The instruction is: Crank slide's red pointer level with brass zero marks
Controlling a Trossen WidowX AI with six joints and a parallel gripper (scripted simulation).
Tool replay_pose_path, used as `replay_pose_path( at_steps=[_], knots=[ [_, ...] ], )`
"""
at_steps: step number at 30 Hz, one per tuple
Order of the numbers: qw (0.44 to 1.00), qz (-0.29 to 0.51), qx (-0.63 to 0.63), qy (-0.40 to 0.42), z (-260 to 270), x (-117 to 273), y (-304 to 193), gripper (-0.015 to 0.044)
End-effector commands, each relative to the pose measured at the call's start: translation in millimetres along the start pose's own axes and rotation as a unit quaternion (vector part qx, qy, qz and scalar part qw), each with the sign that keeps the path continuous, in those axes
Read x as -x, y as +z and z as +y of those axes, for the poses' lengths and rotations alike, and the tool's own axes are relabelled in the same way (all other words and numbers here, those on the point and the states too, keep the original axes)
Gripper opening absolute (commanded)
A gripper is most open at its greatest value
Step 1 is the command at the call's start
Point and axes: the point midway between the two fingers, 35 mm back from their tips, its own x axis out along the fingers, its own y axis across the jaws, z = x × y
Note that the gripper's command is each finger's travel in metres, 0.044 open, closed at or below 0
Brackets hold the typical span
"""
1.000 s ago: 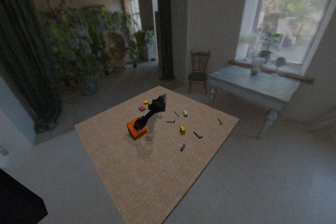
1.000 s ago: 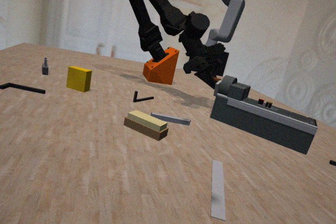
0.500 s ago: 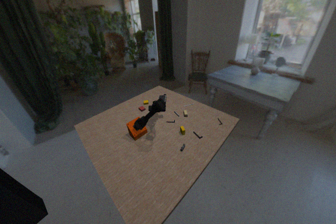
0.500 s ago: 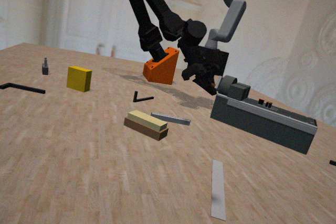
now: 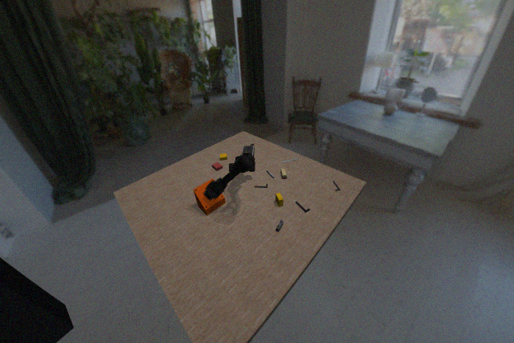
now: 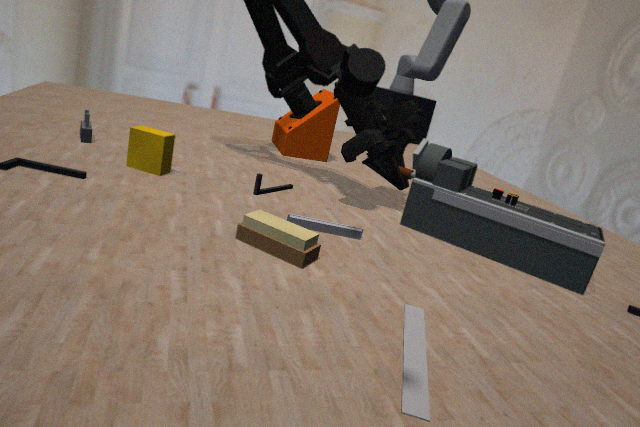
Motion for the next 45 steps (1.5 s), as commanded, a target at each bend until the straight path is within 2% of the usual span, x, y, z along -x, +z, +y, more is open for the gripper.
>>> replay_pose_path(
  at_steps=[1, 45],
  knots=[
    [1.000, 0.006, -0.004, -0.005, -8, -4, -4, 0.0000],
    [1.000, 0.006, -0.004, -0.005, -22, -5, -5, 0.0000]
  ],
)
